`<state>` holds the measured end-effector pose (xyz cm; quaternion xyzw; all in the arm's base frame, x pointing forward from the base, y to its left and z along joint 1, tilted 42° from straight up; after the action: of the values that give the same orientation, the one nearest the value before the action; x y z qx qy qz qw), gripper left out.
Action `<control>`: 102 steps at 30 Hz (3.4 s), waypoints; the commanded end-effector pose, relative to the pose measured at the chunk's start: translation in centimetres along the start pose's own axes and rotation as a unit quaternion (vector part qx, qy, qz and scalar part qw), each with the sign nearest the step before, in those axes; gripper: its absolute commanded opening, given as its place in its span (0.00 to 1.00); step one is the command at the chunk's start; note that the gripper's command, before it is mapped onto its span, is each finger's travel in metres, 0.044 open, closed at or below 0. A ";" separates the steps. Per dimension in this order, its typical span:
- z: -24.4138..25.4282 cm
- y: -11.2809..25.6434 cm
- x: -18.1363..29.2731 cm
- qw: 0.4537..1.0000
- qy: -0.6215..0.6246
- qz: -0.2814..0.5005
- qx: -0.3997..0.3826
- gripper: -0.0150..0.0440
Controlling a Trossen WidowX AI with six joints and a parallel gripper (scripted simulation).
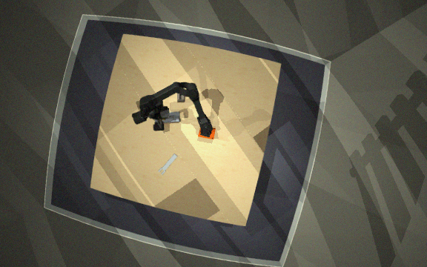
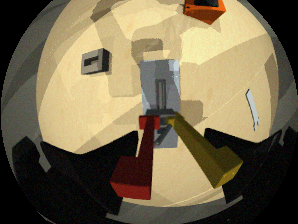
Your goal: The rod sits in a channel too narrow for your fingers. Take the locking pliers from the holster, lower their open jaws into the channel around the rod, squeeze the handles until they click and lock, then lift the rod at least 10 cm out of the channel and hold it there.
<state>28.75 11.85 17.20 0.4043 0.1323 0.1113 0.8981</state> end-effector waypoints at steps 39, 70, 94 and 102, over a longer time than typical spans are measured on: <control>0.2 -0.4 -0.2 1.000 0.002 0.002 0.000 0.79; 0.3 -3.4 0.0 1.000 0.002 0.003 -0.001 0.79; 0.4 -3.7 0.0 1.000 0.002 0.003 -0.001 0.74; 0.5 -3.7 0.0 1.000 0.002 0.003 -0.001 0.72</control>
<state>29.11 9.23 14.67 0.4055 0.1347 0.1135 0.8970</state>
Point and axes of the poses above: the point midway between the two fingers, 35 mm back from their tips, its own y axis back along the fingers, its own z axis across the jaws, x = y × z, the point moved 7 cm from there along y, back along the fingers
